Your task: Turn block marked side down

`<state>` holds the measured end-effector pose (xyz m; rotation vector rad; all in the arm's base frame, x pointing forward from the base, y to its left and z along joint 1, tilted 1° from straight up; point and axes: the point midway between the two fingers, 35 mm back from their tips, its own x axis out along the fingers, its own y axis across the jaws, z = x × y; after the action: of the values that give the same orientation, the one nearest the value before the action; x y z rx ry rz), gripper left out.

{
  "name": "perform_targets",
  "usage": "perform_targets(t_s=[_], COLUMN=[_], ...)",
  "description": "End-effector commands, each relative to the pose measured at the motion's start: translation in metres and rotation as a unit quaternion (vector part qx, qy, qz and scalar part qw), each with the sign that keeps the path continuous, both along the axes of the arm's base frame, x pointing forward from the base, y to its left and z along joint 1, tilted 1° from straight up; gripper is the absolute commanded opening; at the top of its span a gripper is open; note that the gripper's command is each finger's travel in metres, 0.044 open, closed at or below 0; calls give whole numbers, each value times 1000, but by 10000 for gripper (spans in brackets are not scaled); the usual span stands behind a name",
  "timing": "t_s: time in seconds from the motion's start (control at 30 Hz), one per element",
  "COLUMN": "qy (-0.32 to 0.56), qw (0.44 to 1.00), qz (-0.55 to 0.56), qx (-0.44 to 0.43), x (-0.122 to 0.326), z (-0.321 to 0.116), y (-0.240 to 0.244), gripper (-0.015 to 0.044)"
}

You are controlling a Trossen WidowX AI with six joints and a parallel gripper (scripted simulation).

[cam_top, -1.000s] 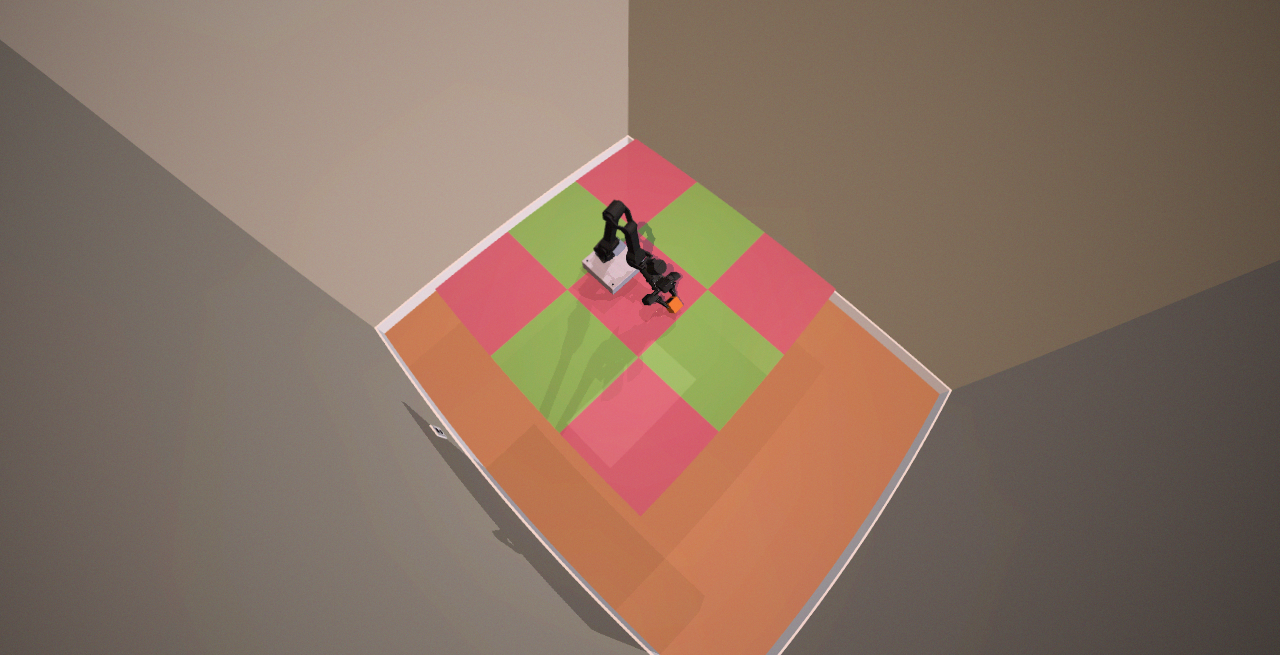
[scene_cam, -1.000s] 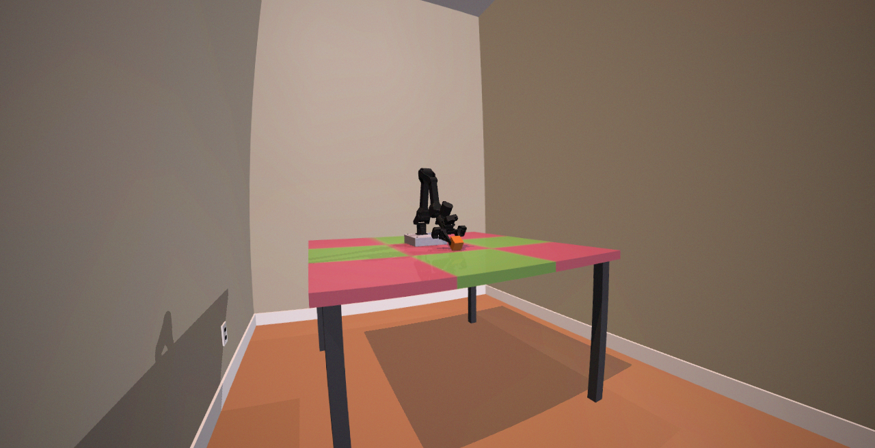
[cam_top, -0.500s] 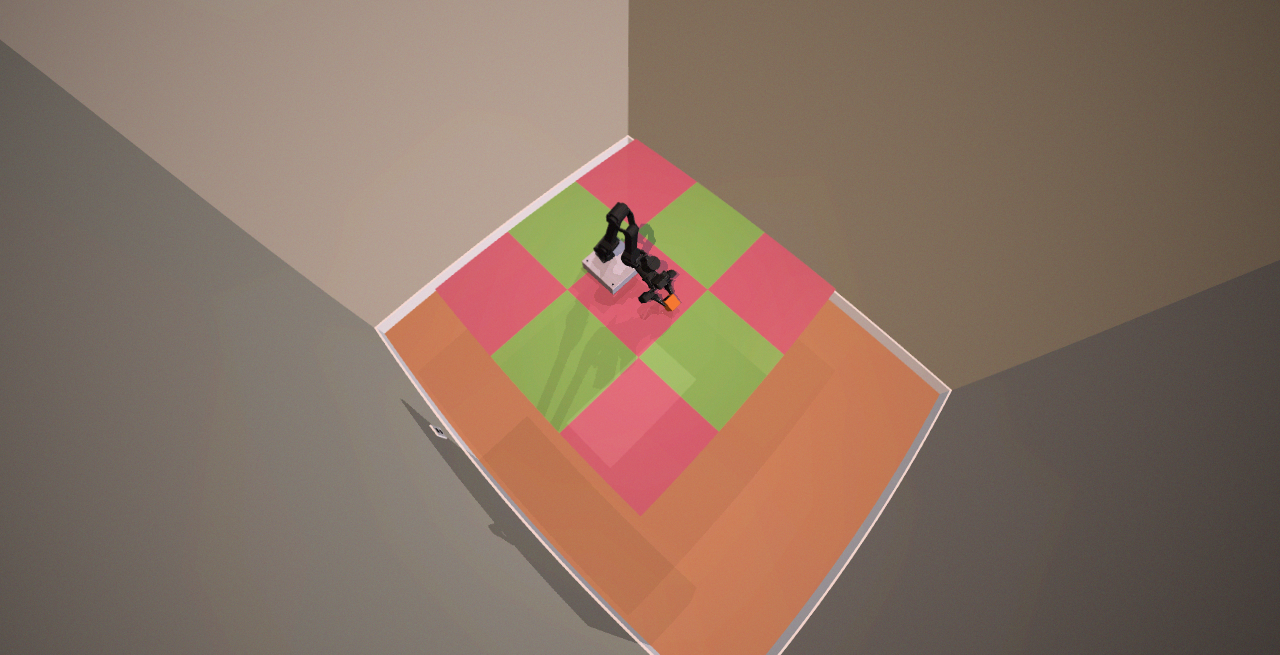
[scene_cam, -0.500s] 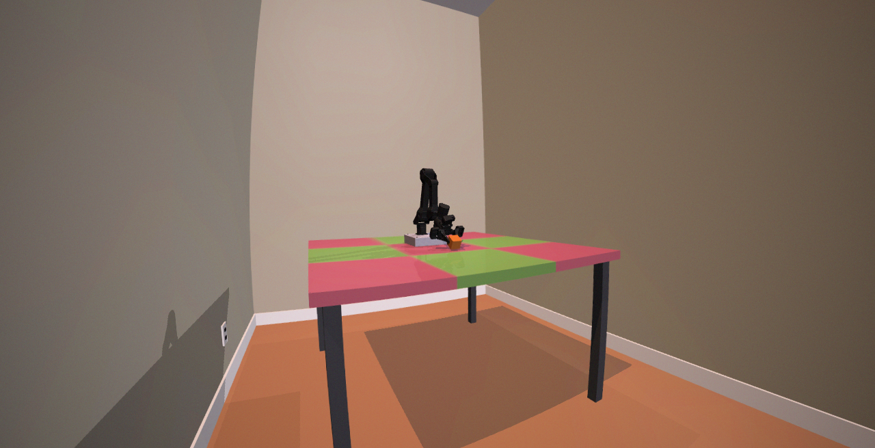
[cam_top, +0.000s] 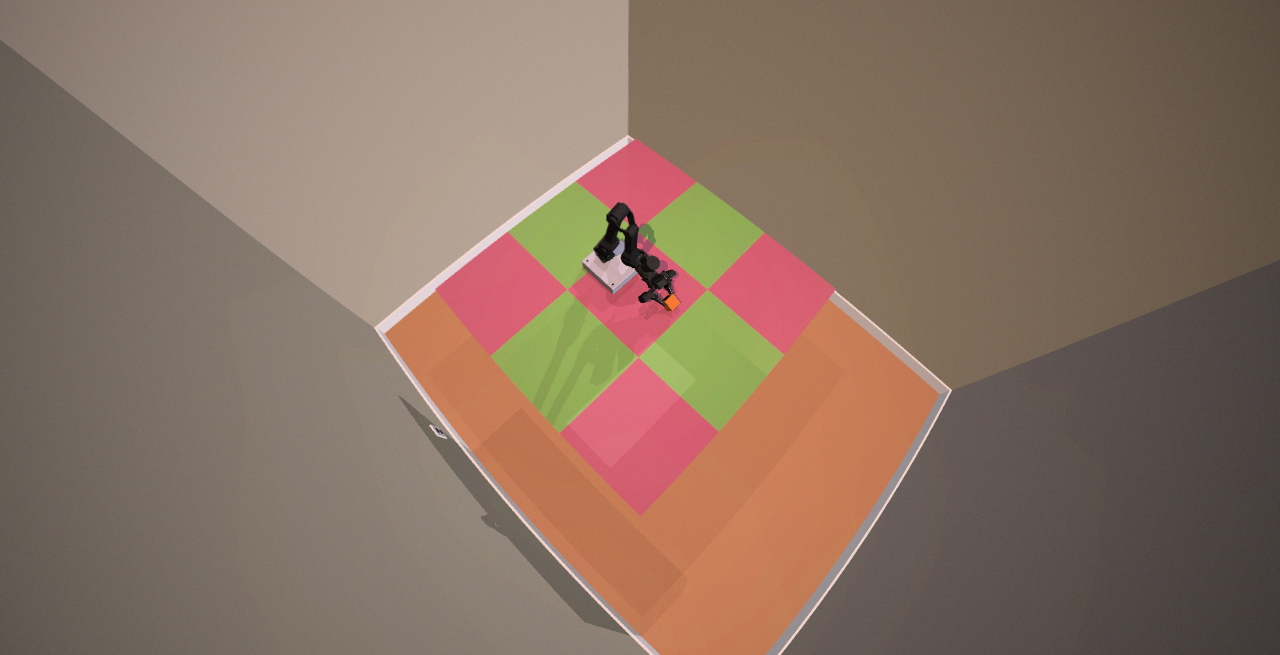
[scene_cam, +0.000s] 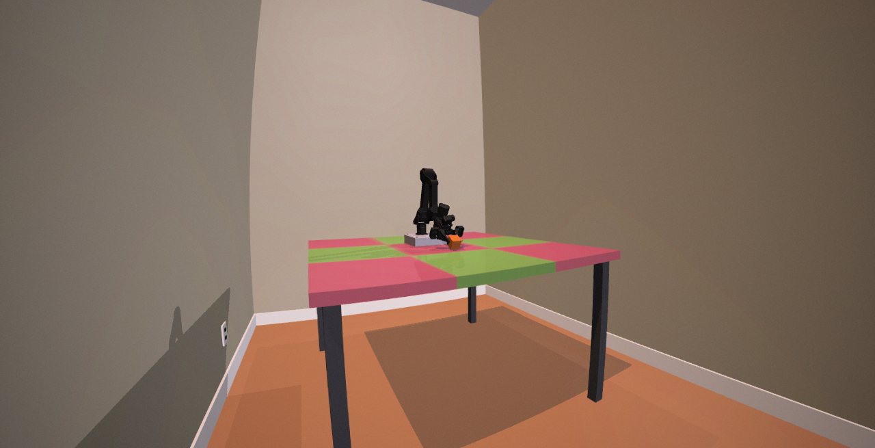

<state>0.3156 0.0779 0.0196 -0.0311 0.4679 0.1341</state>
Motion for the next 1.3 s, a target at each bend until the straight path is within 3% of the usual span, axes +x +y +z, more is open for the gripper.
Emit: perform_targets(t_s=[0.0,0.33,1.27], qy=[-4,-4,-4], qw=[1000,1000,1000], qz=[-2,-2,-2], qx=[-2,-2,-2], x=[1,1,1], z=[1,1,1], y=[-1,-1,-1], gripper=[184,440,440])
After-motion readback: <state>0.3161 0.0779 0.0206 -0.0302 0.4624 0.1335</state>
